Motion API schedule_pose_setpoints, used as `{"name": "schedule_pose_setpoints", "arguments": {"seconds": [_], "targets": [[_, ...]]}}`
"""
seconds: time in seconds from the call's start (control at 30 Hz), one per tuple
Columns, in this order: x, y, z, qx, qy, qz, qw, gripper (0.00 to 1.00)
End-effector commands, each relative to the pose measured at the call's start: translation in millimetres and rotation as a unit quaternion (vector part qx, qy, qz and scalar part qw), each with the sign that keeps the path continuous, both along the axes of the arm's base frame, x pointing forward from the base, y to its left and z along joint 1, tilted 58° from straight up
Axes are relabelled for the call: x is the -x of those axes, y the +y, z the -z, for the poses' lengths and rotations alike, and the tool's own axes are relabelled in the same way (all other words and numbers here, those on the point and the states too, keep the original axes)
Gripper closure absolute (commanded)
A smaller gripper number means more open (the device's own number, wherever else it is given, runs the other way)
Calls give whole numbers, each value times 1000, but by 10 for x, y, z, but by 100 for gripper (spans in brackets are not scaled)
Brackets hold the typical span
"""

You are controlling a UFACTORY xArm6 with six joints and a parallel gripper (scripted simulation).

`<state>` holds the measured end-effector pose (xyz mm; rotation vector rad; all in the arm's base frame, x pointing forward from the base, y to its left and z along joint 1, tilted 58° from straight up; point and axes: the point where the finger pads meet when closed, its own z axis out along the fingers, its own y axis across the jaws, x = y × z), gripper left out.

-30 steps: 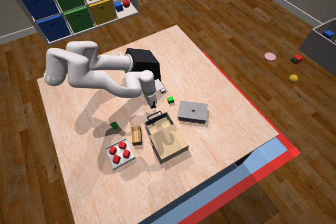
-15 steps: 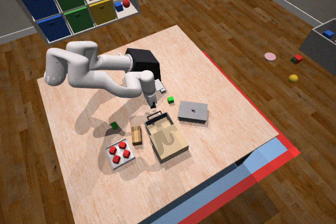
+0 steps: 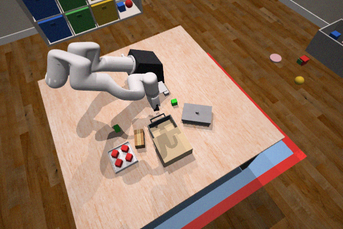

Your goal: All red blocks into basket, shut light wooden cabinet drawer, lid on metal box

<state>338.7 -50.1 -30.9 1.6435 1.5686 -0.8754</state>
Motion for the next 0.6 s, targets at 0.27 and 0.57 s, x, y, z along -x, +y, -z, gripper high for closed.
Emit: {"name": "schedule_pose_setpoints", "arguments": {"seconds": [0.27, 0.57], "targets": [[-10, -153, 101, -1, -1, -1, 1000, 76], [-9, -337, 219, -1, -1, -1, 1000, 76]]}}
